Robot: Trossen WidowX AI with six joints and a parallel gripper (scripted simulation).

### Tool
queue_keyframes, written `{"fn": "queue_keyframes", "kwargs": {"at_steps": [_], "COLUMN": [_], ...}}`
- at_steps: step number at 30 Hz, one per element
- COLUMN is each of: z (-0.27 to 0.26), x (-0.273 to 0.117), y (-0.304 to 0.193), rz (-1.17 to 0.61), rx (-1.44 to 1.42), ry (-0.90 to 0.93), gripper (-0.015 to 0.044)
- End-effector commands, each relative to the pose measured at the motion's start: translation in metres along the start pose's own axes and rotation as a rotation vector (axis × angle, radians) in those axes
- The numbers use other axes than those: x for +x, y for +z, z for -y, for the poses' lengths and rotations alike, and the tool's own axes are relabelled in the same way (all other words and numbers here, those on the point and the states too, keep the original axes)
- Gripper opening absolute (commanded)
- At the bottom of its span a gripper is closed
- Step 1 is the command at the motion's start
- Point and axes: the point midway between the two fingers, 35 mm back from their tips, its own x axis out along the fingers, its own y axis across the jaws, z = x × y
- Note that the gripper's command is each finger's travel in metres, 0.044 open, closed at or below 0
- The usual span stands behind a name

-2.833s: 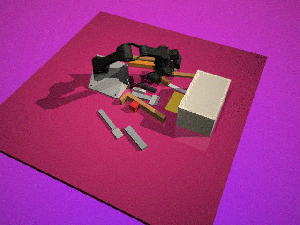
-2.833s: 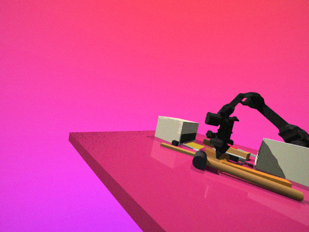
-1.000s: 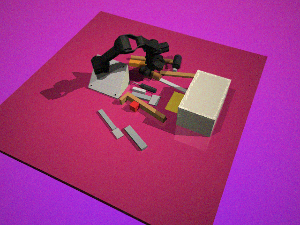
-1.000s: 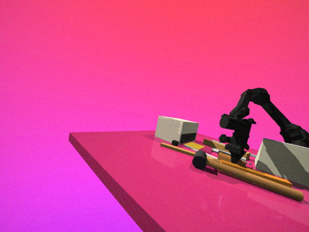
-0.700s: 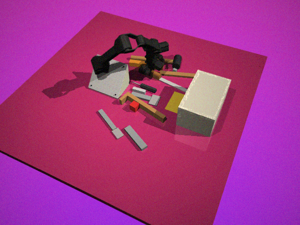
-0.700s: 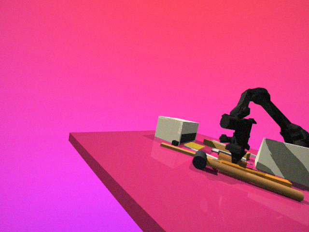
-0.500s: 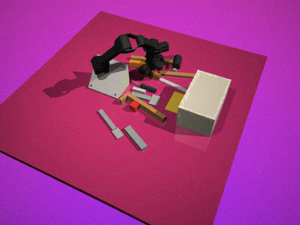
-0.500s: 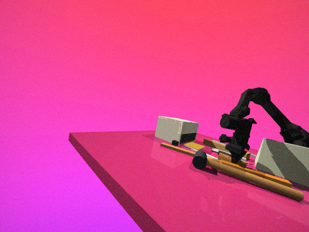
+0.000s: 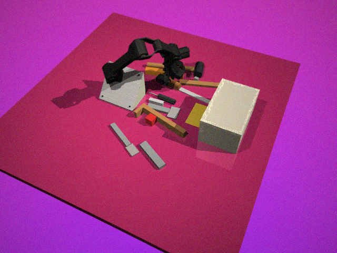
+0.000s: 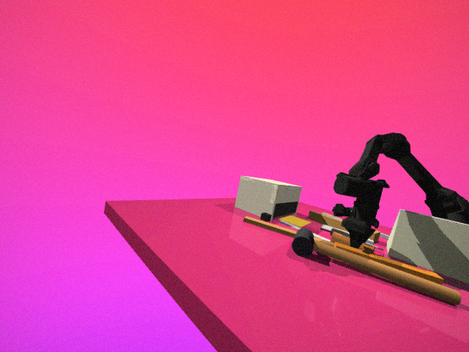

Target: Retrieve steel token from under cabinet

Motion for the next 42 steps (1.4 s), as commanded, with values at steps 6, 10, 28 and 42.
{"fn": "queue_keyframes", "kwargs": {"at_steps": [6, 10, 28, 42], "z": [0.001, 0.0, -0.001, -0.001], "x": [0.004, 0.002, 0.002, 0.001], "y": [-0.003, -0.001, 0.002, 0.022], "rz": [0.0, 0.002, 0.002, 0.002], "rx": [-0.005, 0.004, 0.003, -0.001], "ry": [-0.002, 0.005, 0.004, 0.0], "gripper": [0.027, 0.0165, 0.0, 0.0]}}
